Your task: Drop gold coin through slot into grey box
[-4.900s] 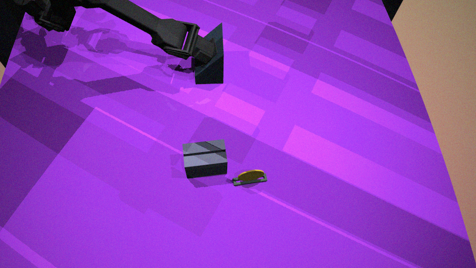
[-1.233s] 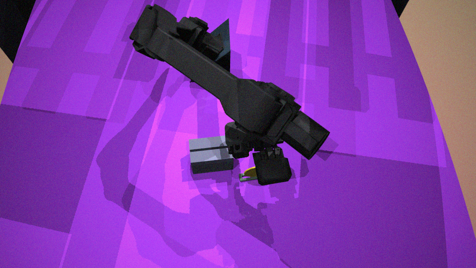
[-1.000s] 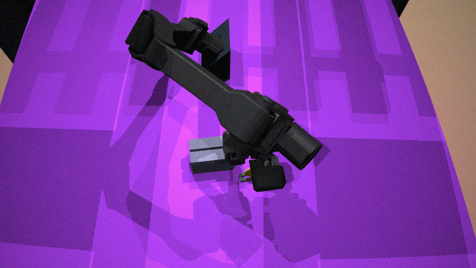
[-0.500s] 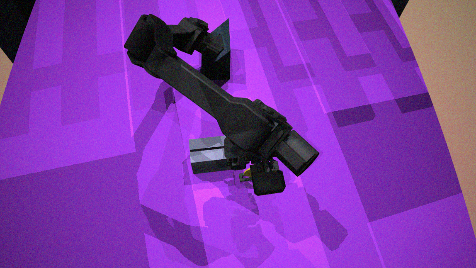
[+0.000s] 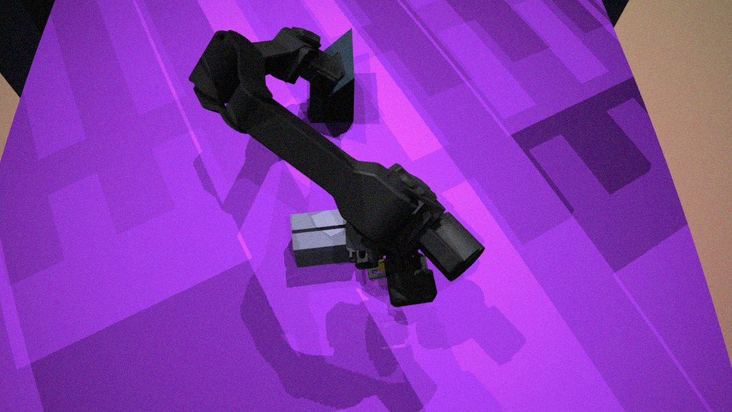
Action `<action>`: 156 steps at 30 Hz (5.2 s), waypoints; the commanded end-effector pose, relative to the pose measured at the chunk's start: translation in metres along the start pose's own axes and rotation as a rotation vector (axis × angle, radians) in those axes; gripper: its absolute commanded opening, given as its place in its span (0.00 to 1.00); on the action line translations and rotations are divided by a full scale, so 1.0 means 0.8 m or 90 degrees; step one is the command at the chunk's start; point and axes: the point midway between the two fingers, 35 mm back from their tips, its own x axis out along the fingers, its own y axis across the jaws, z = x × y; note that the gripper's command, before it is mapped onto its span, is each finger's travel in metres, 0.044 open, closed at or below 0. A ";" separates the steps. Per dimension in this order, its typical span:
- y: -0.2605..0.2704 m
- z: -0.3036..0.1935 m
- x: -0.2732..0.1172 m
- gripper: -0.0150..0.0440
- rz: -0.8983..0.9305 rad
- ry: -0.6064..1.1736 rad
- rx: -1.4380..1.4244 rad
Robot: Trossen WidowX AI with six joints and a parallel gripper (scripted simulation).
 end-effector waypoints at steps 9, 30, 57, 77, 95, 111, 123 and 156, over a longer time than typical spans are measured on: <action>-0.002 0.001 0.027 0.53 -0.003 -0.005 -0.003; -0.004 0.003 0.055 0.26 -0.003 -0.006 -0.003; 0.000 0.000 0.004 0.25 -0.002 -0.003 -0.004; -0.003 0.000 -0.060 0.25 -0.003 -0.004 -0.004; -0.017 0.031 -0.068 0.25 -0.003 -0.004 0.005; -0.038 0.078 -0.069 0.25 -0.004 -0.005 0.005; -0.058 0.111 -0.068 0.25 -0.004 -0.006 0.004; -0.075 0.131 -0.063 0.25 -0.004 -0.003 -0.001</action>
